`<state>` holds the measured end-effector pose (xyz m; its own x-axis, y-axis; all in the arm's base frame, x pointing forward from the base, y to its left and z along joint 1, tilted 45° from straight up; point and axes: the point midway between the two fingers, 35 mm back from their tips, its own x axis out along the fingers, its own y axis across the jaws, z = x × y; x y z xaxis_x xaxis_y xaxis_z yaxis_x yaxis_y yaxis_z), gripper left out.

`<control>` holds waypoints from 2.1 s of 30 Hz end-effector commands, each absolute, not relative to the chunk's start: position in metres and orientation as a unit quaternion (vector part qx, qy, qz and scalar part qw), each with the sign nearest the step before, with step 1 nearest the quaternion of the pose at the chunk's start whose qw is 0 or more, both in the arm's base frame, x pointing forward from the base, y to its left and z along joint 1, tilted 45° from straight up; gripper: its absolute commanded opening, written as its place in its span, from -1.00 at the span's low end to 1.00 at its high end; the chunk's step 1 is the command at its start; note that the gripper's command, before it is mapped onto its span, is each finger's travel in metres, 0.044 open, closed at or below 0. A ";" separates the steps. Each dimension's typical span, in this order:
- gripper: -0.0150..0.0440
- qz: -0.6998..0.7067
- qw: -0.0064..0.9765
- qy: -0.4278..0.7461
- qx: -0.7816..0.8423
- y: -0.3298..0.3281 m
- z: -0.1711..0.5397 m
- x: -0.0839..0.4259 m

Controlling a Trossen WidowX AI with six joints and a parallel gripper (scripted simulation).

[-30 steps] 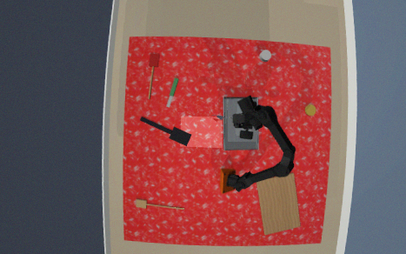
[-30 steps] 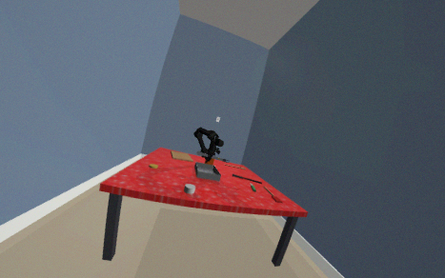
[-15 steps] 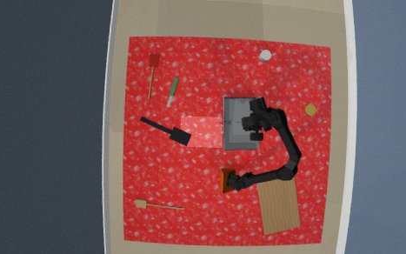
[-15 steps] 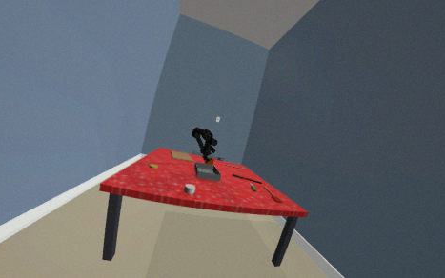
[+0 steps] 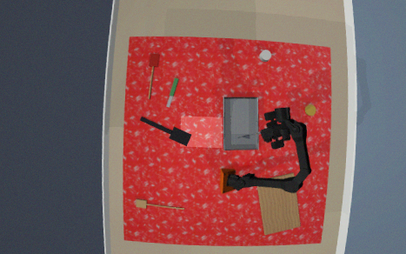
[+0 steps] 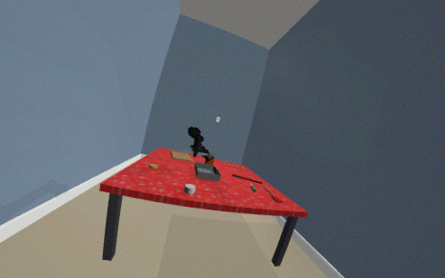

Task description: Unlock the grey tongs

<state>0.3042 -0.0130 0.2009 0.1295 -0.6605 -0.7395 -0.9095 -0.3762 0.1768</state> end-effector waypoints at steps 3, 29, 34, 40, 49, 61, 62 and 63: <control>-1.00 0.411 0.125 0.513 -0.743 -0.037 0.222 0.285; -1.00 0.500 -0.057 0.424 -0.753 -0.117 0.287 0.175; -1.00 0.504 -0.066 0.421 -0.751 -0.120 0.289 0.167; -1.00 0.494 -0.005 0.452 -0.743 -0.127 0.285 0.161; -1.00 0.464 0.121 0.519 -0.708 -0.141 0.277 0.145; -1.00 0.400 0.279 0.598 -0.636 -0.157 0.267 0.123; -1.00 0.394 0.292 0.604 -0.629 -0.158 0.266 0.121; -1.00 0.387 0.305 0.609 -0.622 -0.159 0.266 0.119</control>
<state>0.1234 -0.1566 0.2682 -0.0344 -0.5454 -0.8375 -0.9801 -0.1457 0.1351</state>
